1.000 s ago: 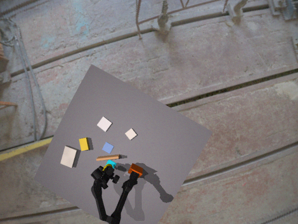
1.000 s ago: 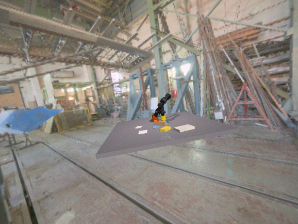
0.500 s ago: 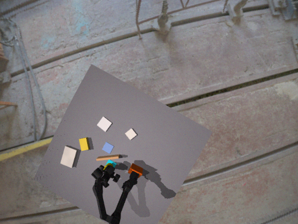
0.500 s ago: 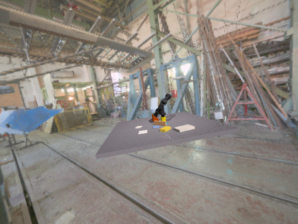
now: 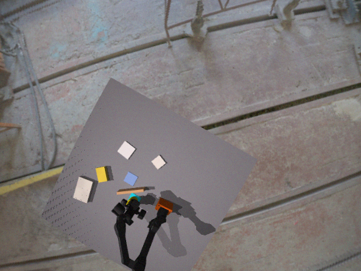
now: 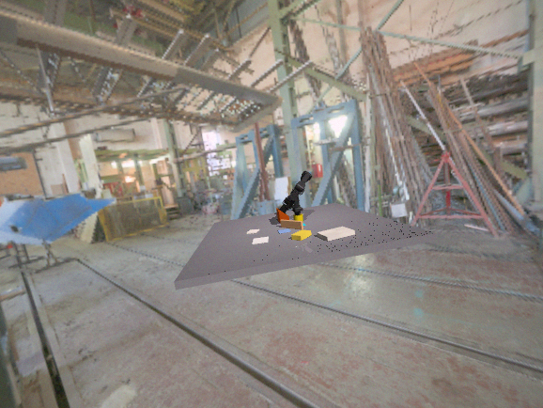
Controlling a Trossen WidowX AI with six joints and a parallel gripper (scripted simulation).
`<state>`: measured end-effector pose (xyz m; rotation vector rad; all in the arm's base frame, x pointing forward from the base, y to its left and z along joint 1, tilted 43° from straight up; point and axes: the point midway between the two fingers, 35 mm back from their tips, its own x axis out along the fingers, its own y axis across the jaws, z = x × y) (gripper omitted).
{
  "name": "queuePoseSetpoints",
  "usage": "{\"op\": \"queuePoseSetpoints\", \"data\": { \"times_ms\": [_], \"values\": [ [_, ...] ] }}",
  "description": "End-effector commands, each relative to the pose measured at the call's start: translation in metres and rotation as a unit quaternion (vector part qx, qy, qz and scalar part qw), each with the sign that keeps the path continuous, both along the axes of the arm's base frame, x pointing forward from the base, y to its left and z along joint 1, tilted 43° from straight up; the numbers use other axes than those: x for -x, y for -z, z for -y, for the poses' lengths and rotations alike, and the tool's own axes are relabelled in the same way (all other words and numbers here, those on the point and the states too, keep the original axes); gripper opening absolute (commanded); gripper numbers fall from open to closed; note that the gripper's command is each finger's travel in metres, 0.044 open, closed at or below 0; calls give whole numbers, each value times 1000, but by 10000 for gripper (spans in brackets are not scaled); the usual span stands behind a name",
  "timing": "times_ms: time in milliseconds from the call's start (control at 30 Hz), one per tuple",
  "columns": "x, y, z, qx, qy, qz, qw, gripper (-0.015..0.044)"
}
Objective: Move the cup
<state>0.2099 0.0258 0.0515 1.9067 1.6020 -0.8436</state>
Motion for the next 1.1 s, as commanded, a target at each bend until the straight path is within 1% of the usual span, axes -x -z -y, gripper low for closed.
{"op": "queuePoseSetpoints", "data": {
  "times_ms": [0,433,600,633,1067],
  "values": [
    [0,3,-4,-3,3,0,1000,0],
    [0,1,-2,0,0,0,1000,0],
    [0,1,-2,0,0,0,1000,131],
    [0,1,-2,0,0,0,1000,147],
    [0,-3,3,0,0,0,1000,147]
  ]
}}
